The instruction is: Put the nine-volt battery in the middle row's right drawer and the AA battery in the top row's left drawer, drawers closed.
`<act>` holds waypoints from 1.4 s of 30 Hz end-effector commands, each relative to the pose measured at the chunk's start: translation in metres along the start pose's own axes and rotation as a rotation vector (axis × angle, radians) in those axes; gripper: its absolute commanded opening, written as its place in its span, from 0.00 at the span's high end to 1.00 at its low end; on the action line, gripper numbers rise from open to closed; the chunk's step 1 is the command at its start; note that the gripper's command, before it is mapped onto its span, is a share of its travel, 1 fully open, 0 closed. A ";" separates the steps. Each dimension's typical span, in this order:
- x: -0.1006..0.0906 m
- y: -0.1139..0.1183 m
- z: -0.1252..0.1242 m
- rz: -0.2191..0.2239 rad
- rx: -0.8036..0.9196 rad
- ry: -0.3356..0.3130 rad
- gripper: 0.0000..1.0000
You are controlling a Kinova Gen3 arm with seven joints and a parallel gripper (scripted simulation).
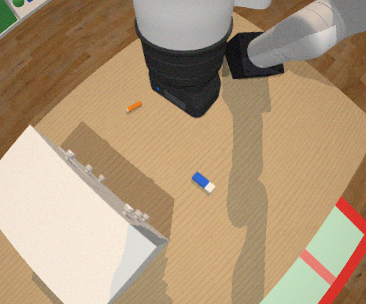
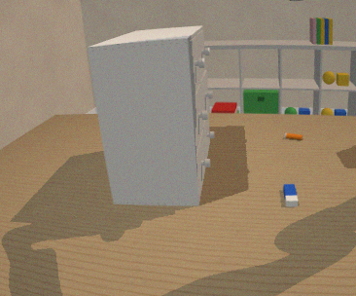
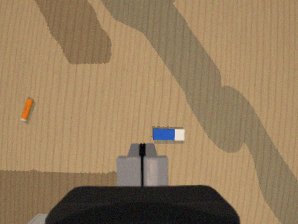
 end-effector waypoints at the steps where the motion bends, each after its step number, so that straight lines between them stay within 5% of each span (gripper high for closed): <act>1: 0.000 0.000 0.000 0.000 0.001 -0.003 1.00; 12: 0.005 0.000 0.003 0.000 0.000 -0.034 1.00; 27: 0.025 0.000 0.017 0.000 0.000 -0.155 1.00; 42: 0.060 -0.001 0.039 0.000 0.000 -0.366 1.00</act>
Point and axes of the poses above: the point where the finger pads meet when closed, its own x axis out along the fingers, its own y axis across the jaws, z = x × y, the point moved 1 cm from there along -x, back along the fingers
